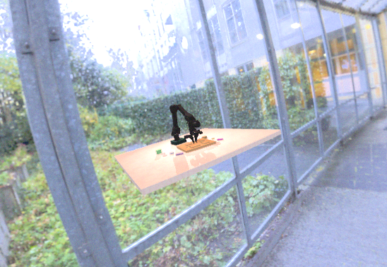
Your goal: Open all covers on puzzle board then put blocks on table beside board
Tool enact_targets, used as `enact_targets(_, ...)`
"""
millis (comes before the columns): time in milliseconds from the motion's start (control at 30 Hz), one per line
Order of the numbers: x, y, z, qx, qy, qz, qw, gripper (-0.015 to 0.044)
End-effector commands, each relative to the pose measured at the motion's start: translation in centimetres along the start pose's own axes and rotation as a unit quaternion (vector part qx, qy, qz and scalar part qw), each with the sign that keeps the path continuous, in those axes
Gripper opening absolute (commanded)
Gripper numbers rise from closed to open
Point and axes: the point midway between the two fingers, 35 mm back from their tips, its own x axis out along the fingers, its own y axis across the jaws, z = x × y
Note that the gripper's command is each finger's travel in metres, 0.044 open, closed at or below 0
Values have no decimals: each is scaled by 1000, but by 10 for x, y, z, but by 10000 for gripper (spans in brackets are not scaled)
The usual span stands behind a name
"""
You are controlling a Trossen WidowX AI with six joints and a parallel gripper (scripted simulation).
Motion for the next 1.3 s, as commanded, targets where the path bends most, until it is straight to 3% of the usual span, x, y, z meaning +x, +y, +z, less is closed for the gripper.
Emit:
enact_targets(0, -8, 0, 2, 0, -5, 1, 1000, 80)
enact_targets(1267, -61, -1, 2, 1, -2, 2, 1000, 80)
